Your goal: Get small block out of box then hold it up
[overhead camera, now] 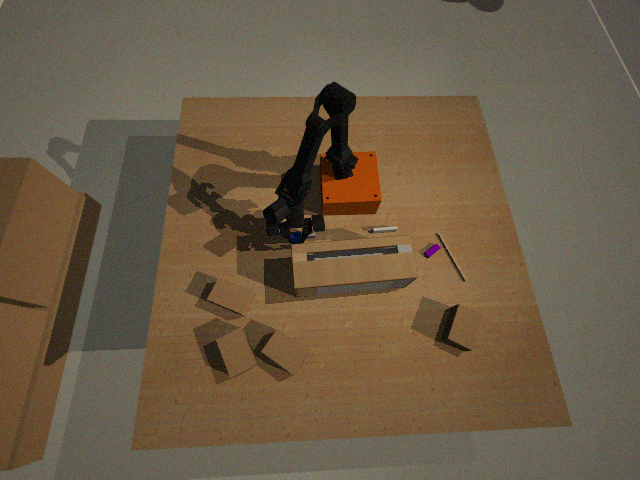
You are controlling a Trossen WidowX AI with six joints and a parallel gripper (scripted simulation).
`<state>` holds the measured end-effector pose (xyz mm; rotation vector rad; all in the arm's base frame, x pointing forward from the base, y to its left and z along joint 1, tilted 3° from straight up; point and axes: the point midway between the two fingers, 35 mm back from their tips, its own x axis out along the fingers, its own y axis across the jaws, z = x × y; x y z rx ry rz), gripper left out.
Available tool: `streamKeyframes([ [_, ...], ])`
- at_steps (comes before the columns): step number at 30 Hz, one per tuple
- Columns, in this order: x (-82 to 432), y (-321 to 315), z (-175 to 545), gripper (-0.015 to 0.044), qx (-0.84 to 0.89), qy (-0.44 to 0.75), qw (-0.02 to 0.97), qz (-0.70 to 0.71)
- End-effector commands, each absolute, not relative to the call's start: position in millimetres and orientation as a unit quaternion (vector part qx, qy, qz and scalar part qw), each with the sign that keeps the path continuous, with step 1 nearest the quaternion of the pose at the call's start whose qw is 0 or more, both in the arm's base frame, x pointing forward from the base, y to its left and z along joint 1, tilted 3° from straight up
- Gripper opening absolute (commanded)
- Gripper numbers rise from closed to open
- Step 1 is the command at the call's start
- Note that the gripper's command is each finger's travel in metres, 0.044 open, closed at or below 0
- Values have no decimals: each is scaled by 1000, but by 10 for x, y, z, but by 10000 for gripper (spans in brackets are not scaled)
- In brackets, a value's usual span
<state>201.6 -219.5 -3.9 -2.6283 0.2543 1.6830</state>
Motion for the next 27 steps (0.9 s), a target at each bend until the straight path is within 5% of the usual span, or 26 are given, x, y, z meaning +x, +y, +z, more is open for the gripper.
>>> streamKeyframes([
  [1,2017,-2186,158,0,-840,85,9,535],
  [27,1989,-1841,897,0,-821,257,106,499],
])
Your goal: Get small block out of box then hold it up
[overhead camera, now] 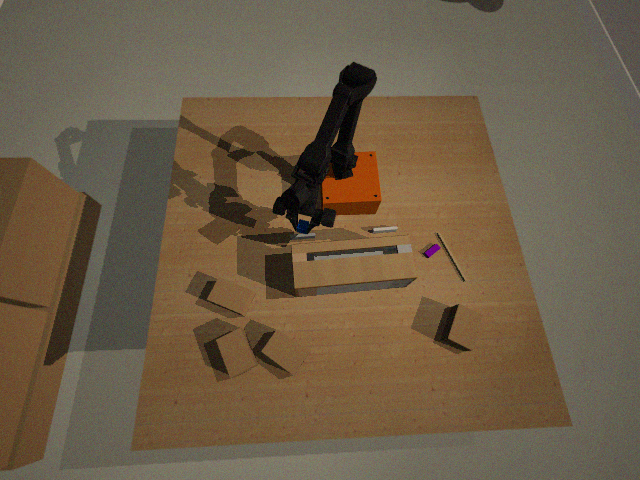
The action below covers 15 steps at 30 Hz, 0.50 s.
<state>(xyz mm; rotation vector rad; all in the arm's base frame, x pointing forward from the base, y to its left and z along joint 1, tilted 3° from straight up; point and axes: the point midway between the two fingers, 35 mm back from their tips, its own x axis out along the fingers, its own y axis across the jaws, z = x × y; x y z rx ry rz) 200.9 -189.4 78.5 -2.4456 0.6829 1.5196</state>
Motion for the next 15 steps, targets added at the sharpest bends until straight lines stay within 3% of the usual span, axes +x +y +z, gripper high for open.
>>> streamKeyframes([
  [1,1982,-1823,927,0,-820,265,110,495],
  [15,1910,-1688,1149,0,-814,322,146,460],
])
